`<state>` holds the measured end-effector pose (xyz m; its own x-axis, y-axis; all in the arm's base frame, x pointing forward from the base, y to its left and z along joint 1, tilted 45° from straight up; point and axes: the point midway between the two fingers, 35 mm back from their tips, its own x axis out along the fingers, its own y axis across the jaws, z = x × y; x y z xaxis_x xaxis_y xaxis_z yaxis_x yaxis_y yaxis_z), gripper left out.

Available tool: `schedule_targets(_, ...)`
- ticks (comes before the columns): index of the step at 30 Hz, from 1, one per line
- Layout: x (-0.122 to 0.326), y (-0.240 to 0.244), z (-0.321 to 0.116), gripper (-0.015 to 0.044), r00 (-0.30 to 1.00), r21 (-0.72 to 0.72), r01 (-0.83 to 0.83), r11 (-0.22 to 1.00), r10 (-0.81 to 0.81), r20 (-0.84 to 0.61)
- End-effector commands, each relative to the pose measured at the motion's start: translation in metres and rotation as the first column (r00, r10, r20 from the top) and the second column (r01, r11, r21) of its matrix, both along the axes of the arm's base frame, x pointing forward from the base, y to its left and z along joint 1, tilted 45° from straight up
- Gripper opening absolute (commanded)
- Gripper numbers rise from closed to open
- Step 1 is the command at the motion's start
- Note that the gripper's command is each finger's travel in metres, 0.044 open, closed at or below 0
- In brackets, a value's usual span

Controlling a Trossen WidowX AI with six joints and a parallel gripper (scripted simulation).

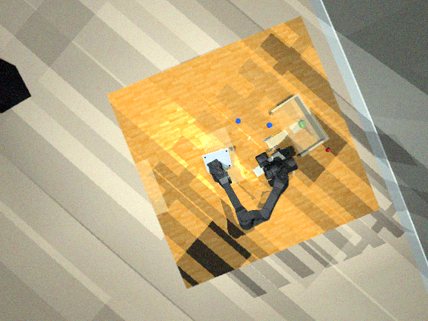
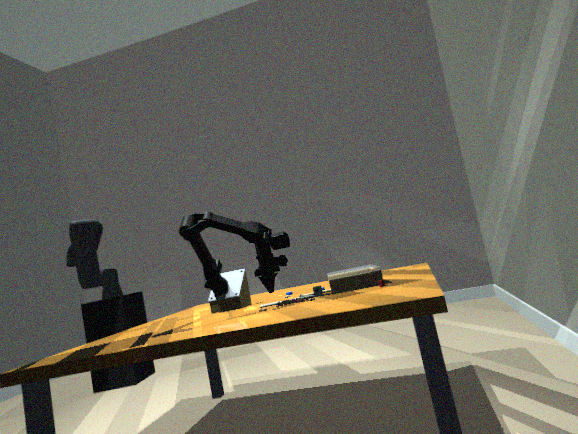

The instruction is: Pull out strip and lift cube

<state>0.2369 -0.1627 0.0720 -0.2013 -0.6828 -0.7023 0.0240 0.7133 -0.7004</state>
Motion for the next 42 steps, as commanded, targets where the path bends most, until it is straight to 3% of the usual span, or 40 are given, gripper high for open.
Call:
schedule_targets(1,0.016,0.000,-0.001,0.0263,1.000,-0.005,0.019,1.000,-0.018,0.021)
schedule_targets(8,0.039,-0.001,-0.003,0.0440,1.000,-0.005,0.019,1.000,-0.018,0.022)
schedule_targets(42,0.157,-0.003,-0.013,0.0440,0.999,-0.005,0.019,1.000,-0.018,0.028)
